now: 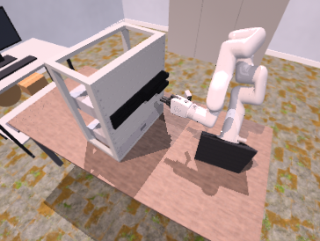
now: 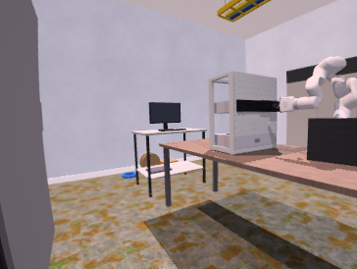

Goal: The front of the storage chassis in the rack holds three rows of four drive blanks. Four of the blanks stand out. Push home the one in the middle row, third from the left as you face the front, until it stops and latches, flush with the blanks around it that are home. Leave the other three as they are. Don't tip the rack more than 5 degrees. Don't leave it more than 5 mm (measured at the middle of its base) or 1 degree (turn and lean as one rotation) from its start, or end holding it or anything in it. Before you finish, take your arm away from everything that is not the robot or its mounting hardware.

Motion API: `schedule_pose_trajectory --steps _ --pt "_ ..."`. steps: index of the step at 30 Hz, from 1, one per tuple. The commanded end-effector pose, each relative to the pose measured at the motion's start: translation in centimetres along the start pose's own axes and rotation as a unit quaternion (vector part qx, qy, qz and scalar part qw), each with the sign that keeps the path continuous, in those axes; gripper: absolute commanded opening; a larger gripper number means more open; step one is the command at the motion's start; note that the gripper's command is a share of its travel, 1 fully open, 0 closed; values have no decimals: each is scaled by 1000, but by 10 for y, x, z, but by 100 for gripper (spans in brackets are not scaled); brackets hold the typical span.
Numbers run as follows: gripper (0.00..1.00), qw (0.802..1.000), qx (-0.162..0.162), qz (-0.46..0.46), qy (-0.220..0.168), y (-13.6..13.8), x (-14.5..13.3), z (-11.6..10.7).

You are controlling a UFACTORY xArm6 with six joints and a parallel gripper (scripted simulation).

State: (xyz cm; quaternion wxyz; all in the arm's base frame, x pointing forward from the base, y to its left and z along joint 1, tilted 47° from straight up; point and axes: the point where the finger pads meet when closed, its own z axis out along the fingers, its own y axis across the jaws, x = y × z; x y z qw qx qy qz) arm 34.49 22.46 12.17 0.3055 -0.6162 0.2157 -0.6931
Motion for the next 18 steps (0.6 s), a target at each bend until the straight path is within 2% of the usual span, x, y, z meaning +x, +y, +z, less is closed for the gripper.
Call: schedule_pose_trajectory --steps 1,6,14,18 --pt "0 1000 0 2 2 -1 0 -9" --pt "0 1000 0 2 2 -1 0 -5" --pt "0 1000 0 2 2 -1 1 35" --pt "0 1000 0 2 2 -1 1 42"
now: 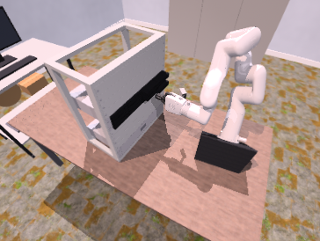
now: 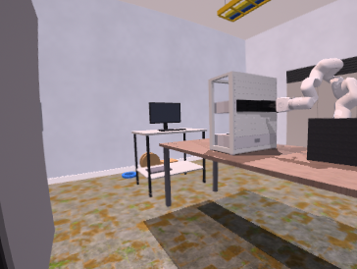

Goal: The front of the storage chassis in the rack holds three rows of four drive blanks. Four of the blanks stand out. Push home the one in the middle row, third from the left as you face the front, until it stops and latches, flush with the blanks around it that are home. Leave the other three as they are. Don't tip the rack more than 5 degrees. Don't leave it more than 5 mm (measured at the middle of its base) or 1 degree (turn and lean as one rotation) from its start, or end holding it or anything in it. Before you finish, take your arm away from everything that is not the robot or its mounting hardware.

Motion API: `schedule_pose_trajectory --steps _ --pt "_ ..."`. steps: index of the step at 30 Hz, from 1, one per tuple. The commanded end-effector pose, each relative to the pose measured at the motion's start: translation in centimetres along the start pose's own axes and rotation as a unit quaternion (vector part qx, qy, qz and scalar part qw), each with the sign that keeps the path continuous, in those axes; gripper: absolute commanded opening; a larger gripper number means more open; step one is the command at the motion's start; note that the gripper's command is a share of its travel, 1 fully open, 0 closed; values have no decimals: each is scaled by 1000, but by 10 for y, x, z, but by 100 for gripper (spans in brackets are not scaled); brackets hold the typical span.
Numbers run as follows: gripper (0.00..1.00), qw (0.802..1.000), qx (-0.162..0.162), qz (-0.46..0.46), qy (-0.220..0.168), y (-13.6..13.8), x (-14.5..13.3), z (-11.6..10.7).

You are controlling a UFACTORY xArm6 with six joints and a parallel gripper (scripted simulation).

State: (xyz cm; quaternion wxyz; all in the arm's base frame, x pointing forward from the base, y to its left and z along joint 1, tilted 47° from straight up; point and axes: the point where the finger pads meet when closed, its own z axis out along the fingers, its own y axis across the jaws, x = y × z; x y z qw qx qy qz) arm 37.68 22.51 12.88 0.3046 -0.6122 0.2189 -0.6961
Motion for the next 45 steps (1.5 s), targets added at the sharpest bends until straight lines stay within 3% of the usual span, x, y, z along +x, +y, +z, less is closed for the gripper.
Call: schedule_pose_trajectory --steps 1,45 --pt "0 1000 1 1 -4 -1 -3 11" --pt "0 1000 1 1 -4 -1 -3 32"
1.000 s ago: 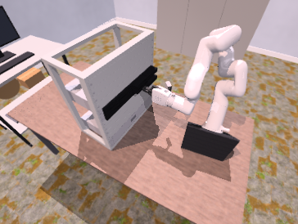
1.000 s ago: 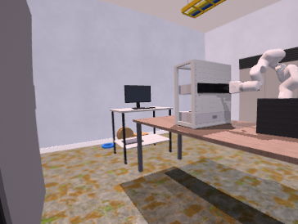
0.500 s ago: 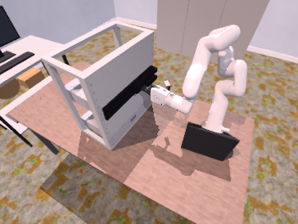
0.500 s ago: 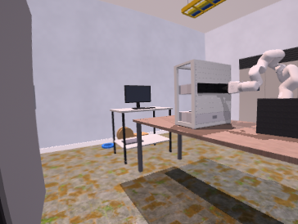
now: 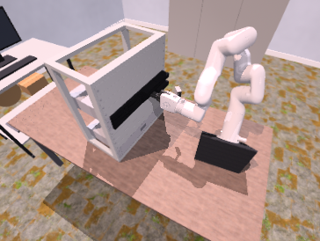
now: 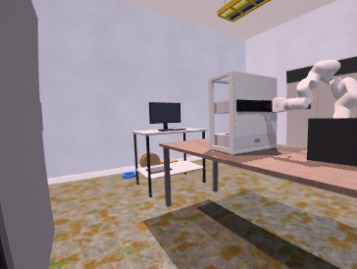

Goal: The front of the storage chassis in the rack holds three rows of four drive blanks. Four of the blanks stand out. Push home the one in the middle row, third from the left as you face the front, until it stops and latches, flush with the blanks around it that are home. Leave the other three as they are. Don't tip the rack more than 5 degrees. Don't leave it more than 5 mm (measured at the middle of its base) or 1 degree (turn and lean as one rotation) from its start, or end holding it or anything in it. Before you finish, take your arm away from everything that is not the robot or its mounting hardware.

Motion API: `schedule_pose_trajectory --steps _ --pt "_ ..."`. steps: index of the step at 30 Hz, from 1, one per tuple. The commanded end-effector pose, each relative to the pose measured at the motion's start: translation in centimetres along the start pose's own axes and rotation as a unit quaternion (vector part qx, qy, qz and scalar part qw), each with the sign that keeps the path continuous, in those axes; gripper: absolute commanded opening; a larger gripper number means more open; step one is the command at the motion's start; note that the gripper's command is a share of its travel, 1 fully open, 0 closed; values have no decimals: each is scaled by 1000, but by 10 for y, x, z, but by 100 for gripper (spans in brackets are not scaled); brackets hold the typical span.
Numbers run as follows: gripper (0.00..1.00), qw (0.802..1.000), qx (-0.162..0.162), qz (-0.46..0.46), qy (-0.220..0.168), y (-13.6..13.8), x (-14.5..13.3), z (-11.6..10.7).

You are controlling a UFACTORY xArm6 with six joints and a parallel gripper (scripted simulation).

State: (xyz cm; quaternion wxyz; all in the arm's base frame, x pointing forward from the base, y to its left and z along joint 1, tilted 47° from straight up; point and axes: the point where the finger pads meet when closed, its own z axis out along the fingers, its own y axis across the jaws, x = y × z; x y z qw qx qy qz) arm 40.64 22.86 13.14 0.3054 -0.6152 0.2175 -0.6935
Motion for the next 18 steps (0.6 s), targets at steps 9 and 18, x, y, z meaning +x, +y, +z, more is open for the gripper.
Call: schedule_pose_trajectory --steps 9,18 --pt "0 1000 1 1 0 -1 0 2" --pt "0 1000 1 1 0 -1 0 12"
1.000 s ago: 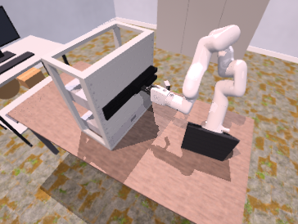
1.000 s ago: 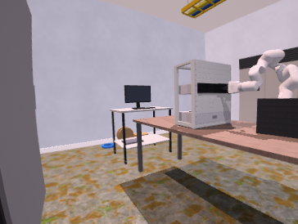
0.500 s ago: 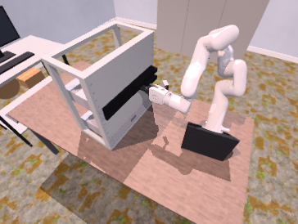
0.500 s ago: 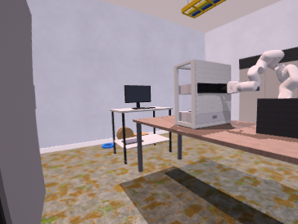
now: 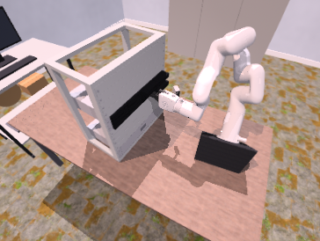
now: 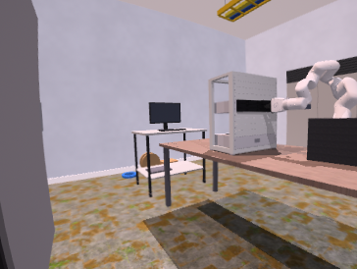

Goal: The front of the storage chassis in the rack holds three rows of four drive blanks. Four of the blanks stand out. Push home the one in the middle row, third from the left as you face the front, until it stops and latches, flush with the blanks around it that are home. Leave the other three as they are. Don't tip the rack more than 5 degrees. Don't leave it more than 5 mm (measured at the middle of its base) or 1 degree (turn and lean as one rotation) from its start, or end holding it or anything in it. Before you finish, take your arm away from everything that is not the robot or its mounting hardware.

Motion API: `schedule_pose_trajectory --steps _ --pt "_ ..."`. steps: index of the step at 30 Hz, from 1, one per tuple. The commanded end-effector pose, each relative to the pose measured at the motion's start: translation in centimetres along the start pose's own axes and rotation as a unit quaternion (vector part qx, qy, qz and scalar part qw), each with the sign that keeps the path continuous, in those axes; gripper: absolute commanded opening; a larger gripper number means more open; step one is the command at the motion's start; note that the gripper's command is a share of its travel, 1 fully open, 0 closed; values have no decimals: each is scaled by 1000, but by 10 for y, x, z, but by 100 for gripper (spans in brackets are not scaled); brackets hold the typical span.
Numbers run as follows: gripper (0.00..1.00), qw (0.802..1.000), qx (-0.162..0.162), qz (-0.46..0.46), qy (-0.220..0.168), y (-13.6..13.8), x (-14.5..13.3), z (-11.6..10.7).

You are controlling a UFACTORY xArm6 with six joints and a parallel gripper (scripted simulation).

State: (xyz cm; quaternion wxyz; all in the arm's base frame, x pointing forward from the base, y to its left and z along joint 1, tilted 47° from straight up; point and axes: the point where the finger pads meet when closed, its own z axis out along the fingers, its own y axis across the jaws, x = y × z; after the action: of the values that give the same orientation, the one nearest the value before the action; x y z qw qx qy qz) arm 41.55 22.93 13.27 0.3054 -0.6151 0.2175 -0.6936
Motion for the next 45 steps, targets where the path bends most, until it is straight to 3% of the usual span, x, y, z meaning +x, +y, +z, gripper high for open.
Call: schedule_pose_trajectory --steps 1,45 --pt "0 1000 1 1 0 -1 0 3" --pt "0 1000 1 1 0 -2 0 9"
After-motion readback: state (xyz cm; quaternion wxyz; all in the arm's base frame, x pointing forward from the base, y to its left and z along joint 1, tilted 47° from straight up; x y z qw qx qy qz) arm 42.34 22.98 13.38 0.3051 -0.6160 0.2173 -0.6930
